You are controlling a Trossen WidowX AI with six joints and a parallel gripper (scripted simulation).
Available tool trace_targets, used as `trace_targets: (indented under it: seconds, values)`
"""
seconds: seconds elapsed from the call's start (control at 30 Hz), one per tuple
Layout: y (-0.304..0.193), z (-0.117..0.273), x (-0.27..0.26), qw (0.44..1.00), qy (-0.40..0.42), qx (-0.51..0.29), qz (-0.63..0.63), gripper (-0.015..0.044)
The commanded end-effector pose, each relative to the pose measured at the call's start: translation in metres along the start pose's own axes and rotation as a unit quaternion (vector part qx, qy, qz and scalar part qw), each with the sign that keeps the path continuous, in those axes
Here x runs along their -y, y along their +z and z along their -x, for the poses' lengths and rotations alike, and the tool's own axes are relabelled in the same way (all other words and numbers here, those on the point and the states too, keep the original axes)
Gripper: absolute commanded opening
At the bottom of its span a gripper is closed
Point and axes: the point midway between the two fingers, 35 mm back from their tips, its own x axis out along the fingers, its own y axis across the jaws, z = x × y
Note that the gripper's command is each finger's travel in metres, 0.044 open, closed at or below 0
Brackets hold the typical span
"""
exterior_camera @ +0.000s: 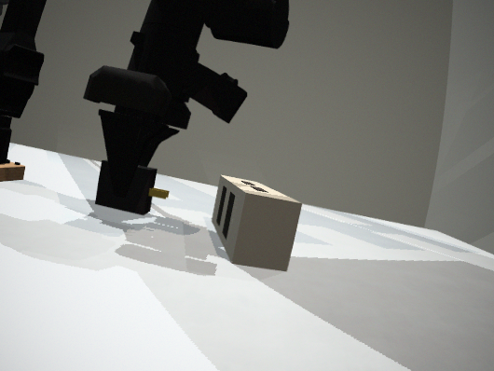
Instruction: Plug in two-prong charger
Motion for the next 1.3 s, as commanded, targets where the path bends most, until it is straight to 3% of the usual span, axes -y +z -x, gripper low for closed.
trace_targets:
  seconds: [0.0, 1.27]
  values:
    - [-0.001, -0.004, 0.000, 1.000, -0.002, -0.003, 0.027, 0.0000]
    - [0.047, -0.005, -0.008, 0.998, -0.005, -0.002, 0.069, 0.0000]
